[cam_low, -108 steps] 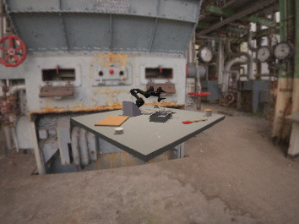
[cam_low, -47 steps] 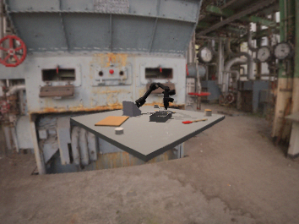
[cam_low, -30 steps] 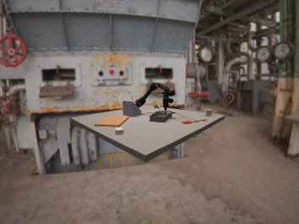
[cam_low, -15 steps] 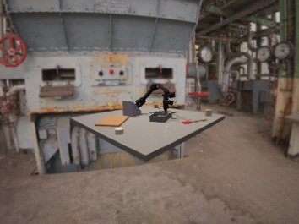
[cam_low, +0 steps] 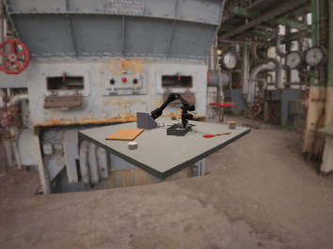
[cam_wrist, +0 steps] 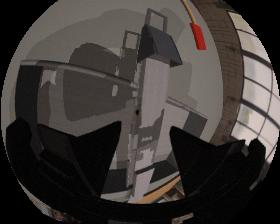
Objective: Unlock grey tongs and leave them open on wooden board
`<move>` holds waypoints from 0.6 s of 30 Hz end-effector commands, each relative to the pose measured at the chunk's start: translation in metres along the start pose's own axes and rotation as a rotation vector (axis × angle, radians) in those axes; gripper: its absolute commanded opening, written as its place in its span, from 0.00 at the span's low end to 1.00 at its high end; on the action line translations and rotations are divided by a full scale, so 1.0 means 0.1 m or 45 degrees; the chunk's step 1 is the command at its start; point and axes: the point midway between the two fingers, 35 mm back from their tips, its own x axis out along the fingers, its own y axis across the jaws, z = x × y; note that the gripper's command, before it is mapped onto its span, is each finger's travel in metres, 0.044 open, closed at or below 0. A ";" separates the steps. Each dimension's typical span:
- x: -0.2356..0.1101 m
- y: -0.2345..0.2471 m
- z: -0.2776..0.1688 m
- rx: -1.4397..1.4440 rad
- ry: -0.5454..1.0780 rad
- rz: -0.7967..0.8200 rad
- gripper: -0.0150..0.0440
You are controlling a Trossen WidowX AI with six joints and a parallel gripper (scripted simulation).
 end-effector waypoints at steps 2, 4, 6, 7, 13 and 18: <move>0.09 0.00 -0.01 0.005 0.002 -0.005 0.69; 0.12 0.00 -0.01 0.005 0.002 -0.004 0.69; 0.16 0.00 -0.02 0.005 0.002 -0.004 0.69; 0.17 0.00 -0.02 0.005 0.002 -0.004 0.69; 0.17 0.01 -0.01 0.000 0.001 0.001 0.61; 0.17 0.01 -0.01 0.000 0.001 0.001 0.38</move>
